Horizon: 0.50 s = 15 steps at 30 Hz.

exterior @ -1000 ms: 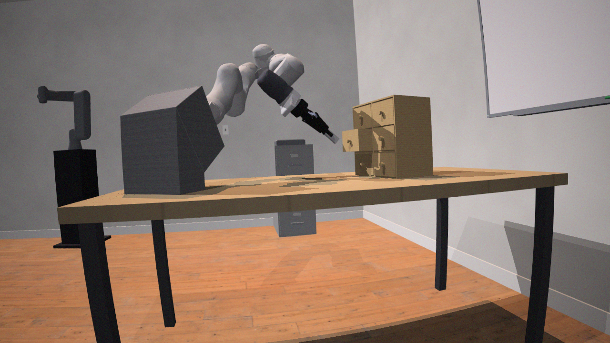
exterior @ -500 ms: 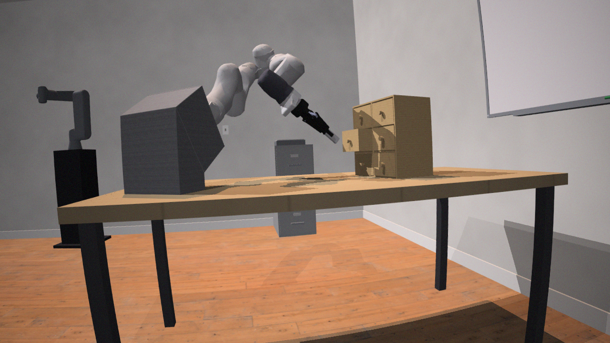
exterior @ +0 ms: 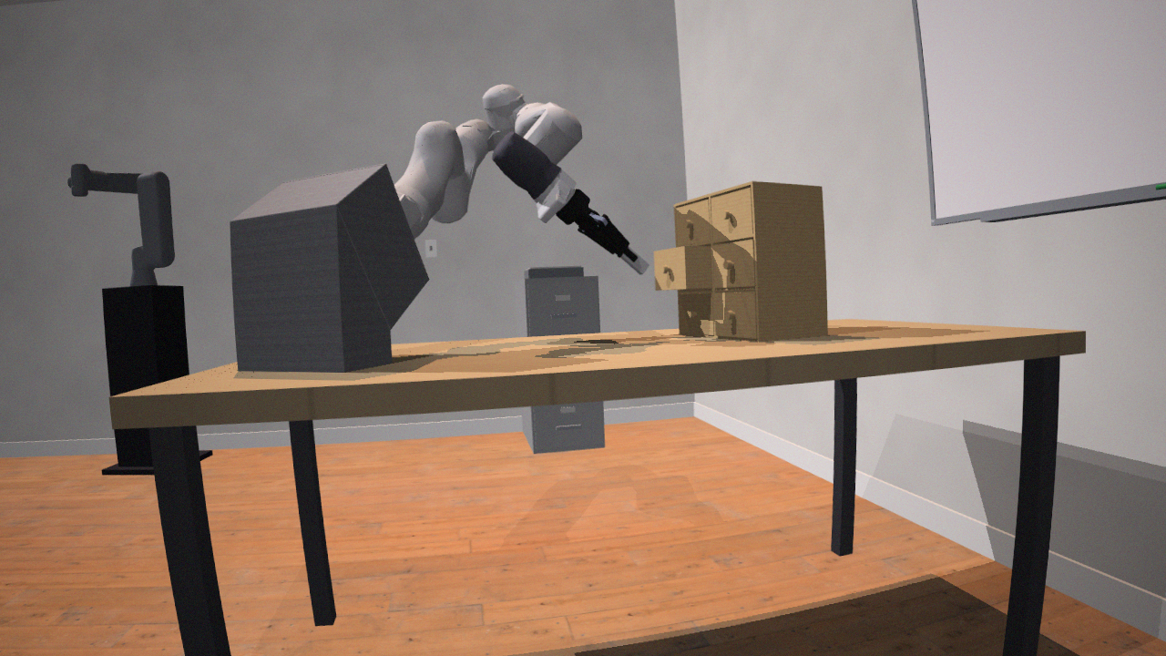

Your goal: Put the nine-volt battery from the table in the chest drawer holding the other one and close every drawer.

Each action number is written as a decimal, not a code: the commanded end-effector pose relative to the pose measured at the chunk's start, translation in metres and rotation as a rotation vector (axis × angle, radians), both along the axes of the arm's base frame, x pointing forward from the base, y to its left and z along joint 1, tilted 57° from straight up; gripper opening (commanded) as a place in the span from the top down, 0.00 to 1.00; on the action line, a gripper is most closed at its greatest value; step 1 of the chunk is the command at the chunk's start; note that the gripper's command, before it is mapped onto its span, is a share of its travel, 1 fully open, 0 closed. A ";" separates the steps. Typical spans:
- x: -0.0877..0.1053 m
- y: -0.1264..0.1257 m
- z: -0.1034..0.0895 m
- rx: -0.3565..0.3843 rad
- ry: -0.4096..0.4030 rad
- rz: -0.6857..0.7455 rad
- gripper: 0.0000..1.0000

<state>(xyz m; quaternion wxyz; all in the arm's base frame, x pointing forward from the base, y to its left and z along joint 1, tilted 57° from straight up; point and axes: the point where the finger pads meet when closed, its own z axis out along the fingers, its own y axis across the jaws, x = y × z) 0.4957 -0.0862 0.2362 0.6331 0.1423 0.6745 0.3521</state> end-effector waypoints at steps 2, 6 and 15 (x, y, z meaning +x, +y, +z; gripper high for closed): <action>0.001 -0.001 0.001 0.003 0.001 -0.002 1.00; 0.002 -0.001 0.001 0.003 0.001 -0.002 1.00; 0.004 -0.001 0.002 0.003 0.001 -0.002 1.00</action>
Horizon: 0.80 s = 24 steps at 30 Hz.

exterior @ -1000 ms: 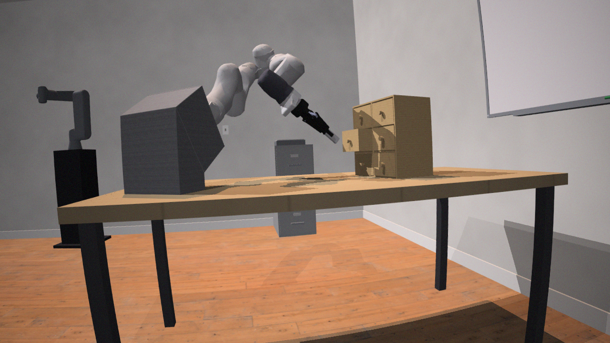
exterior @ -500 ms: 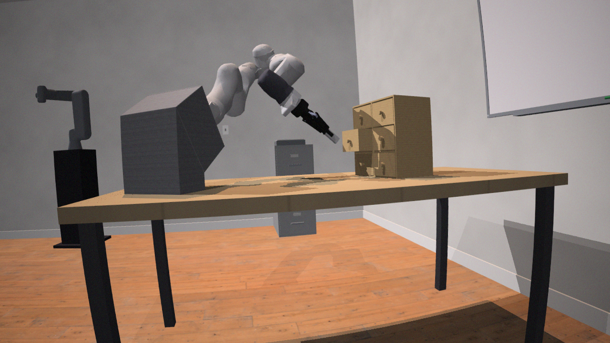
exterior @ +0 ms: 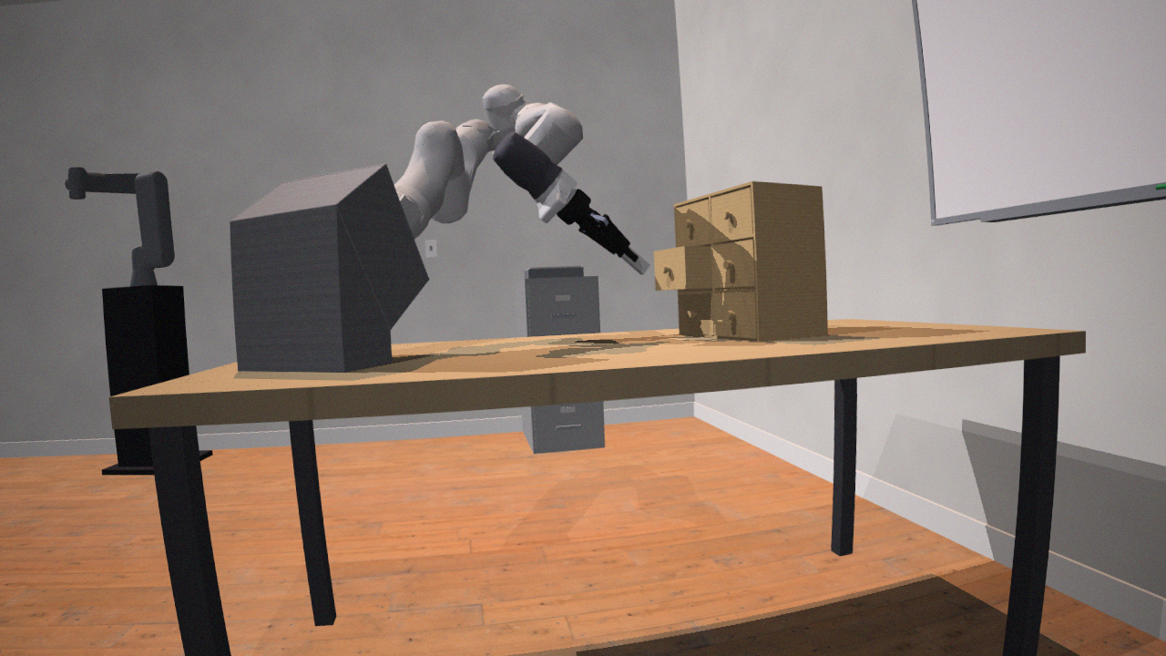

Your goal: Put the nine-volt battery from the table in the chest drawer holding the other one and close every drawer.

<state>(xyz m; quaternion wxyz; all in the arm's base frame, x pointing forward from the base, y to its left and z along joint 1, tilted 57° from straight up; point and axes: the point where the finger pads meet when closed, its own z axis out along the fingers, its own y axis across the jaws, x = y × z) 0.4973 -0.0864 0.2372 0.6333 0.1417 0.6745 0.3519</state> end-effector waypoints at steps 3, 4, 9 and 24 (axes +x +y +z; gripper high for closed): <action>0.003 -0.001 0.002 0.004 0.001 -0.002 1.00; 0.003 -0.001 0.002 0.004 0.001 -0.002 1.00; 0.007 -0.002 0.004 0.004 0.001 -0.002 1.00; 0.021 -0.005 0.013 0.004 0.001 -0.002 1.00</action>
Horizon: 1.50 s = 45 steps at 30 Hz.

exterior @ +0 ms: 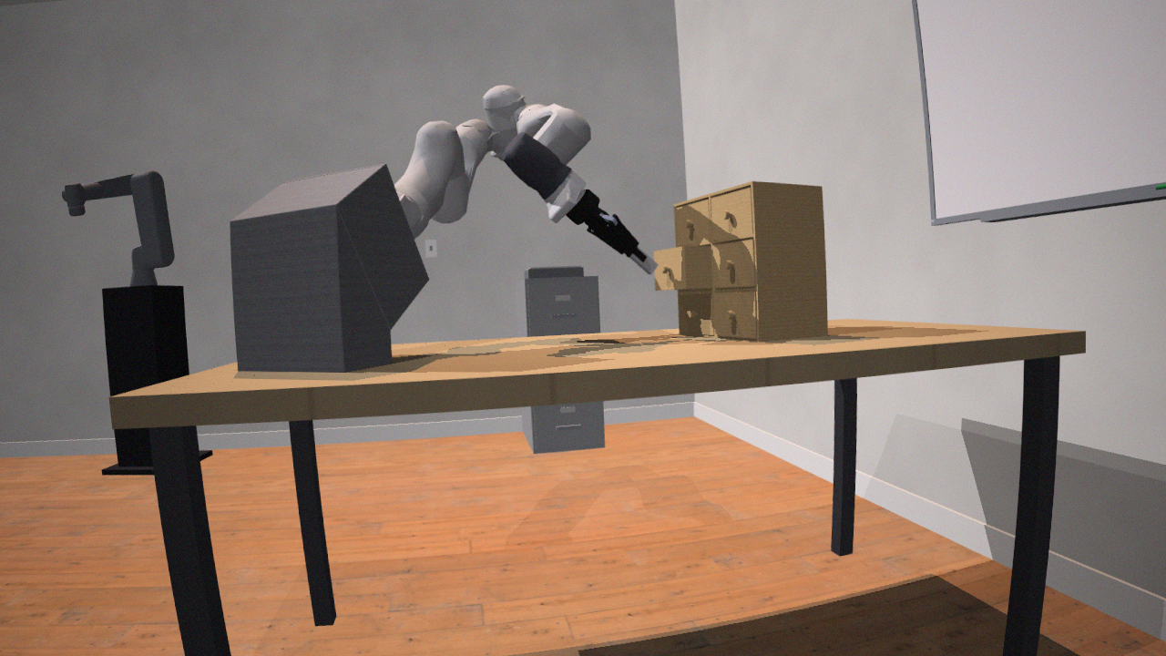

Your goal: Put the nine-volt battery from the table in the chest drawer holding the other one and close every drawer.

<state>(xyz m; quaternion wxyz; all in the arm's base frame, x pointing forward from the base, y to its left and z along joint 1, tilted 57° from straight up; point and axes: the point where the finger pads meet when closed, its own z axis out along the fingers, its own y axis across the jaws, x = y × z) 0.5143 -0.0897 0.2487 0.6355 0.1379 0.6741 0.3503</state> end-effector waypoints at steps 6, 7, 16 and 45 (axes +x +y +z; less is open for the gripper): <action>0.012 -0.004 0.007 0.011 0.007 -0.004 1.00; 0.014 -0.004 0.008 0.011 0.007 -0.004 1.00; 0.025 -0.007 0.015 0.011 0.007 -0.004 1.00; 0.059 -0.014 0.036 0.011 0.007 -0.004 1.00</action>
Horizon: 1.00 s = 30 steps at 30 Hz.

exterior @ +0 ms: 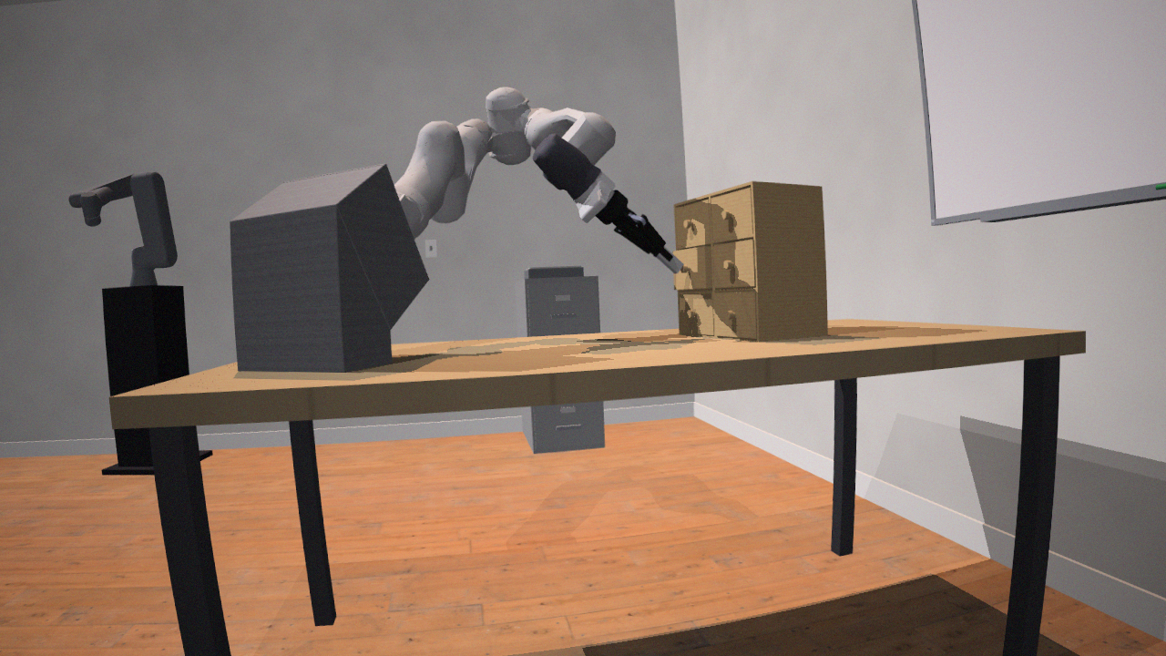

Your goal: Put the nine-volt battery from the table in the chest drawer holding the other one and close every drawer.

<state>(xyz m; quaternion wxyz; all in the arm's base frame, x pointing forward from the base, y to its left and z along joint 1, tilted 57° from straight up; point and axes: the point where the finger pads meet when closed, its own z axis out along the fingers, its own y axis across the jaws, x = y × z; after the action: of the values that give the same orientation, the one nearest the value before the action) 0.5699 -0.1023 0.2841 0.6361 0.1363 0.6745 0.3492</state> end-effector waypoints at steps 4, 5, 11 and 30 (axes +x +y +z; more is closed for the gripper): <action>0.005 -0.002 0.002 0.015 0.008 -0.004 1.00; 0.006 -0.002 0.002 0.015 0.008 -0.004 1.00; 0.010 -0.003 0.005 0.015 0.008 -0.004 1.00; 0.013 -0.004 0.007 0.015 0.008 -0.004 1.00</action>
<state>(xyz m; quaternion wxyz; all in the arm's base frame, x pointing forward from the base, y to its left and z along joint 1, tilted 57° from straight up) 0.5807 -0.1057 0.2897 0.6335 0.1408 0.6751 0.3508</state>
